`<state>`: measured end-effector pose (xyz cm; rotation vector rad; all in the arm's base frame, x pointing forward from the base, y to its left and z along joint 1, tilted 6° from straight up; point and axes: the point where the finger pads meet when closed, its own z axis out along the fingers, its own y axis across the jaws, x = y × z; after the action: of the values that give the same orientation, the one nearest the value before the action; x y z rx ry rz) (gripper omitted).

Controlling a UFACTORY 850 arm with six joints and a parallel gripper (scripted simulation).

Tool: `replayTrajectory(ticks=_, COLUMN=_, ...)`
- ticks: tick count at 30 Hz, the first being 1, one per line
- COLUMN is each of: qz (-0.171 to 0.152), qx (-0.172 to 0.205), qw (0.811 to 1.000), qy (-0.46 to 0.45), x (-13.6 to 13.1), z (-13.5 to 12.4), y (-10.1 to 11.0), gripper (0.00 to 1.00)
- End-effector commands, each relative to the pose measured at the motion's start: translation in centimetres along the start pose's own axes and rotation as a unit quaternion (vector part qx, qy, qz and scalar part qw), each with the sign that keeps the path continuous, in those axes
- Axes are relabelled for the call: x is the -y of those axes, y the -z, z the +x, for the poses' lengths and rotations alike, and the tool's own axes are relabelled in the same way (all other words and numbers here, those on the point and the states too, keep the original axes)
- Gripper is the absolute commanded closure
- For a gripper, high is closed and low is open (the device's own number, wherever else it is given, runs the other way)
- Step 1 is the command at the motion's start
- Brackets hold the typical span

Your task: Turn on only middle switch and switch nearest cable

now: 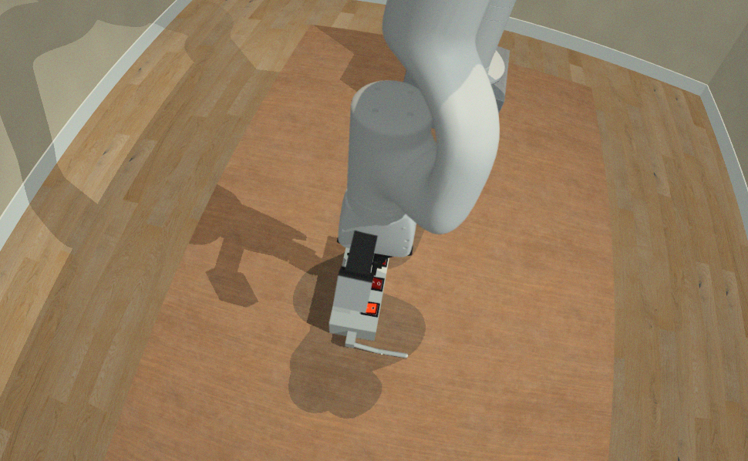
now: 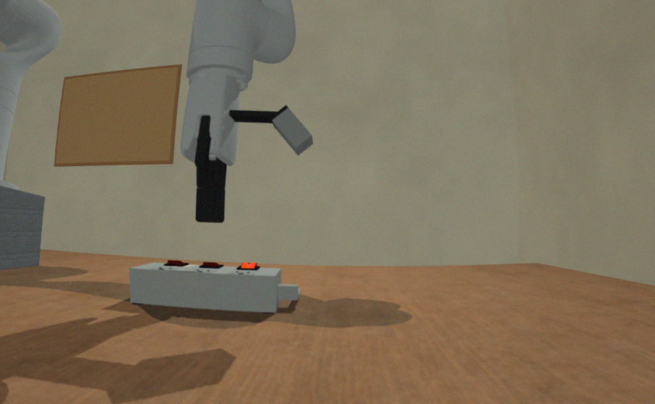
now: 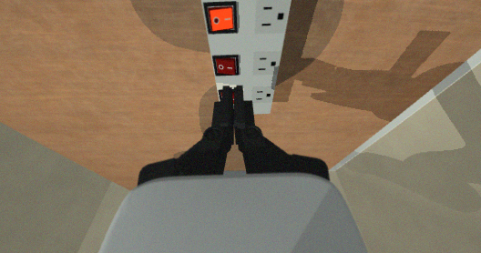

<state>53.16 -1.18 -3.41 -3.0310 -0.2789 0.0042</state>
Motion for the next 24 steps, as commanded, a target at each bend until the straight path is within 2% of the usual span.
replayTrajectory(ticks=1, qz=0.0, qx=-0.001, qw=1.0, qy=0.0, x=0.0, z=0.1, y=0.0, gripper=1.0)
replayTrajectory(ticks=16, qz=0.002, qx=-0.003, qw=1.0, qy=0.0, x=0.0, z=0.1, y=-0.4, gripper=1.0)
replayTrajectory(ticks=24, qz=0.002, qx=-0.003, qw=1.0, qy=0.0, x=0.0, z=0.1, y=-1.4, gripper=1.0)
